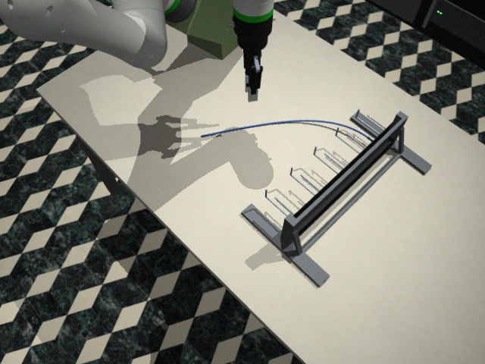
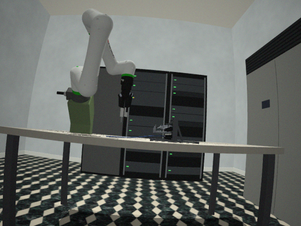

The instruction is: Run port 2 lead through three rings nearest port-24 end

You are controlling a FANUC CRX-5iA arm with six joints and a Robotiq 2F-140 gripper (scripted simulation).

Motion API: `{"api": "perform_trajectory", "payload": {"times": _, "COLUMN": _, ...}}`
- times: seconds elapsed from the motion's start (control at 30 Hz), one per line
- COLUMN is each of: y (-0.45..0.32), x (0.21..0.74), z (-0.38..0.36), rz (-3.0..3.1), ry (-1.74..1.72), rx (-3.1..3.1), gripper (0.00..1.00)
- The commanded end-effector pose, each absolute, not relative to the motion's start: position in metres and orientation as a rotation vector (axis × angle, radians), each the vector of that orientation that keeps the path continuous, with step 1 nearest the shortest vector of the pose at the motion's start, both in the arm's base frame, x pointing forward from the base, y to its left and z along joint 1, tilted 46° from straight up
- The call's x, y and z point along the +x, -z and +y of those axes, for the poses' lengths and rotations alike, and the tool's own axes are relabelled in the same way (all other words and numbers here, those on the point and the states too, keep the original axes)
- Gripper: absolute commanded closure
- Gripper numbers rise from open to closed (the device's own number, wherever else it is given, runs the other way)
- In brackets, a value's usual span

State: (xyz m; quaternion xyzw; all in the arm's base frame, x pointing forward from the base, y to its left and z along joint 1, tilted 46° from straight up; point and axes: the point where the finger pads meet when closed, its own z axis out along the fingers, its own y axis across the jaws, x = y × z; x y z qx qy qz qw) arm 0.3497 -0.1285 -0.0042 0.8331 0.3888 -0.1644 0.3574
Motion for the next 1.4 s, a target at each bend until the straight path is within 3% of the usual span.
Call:
{"api": "perform_trajectory", "payload": {"times": 0.0, "y": 0.004, "x": 0.35, "z": -0.128, "rz": 1.004, "ry": 0.424, "rx": 2.15, "gripper": 0.8}}
{"api": "perform_trajectory", "payload": {"times": 1.37, "y": 0.033, "x": 0.35, "z": -0.158, "rz": 1.004, "ry": 0.424, "rx": 2.15, "gripper": 0.8}}
